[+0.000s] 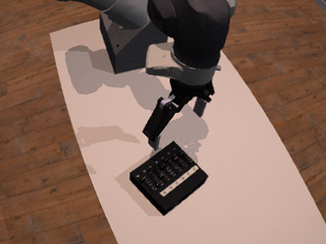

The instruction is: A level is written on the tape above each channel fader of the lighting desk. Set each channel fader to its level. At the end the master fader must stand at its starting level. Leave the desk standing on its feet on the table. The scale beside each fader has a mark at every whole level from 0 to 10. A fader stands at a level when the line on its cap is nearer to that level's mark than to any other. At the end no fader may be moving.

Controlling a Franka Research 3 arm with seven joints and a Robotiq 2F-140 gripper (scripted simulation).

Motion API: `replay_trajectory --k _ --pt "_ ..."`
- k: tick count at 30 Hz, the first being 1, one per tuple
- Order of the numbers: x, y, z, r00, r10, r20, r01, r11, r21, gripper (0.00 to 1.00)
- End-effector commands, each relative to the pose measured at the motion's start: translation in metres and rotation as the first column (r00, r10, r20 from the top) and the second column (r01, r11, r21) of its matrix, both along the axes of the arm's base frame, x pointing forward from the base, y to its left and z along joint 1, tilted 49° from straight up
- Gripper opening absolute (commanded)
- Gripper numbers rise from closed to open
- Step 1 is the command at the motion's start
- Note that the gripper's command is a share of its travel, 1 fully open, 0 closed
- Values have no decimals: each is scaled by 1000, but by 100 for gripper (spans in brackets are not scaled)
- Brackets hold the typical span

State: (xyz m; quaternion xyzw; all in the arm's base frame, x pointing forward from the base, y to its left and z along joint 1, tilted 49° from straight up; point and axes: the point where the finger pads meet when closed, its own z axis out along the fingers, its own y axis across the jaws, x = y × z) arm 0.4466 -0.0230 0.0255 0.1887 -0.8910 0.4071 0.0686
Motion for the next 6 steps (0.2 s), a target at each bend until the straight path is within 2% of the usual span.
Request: replay_trajectory --k 1,6 --pt "0 1 1 1000 0 2 0 1000 -1 100" --pt "0 1 1 1000 0 2 0 1000 -1 100"
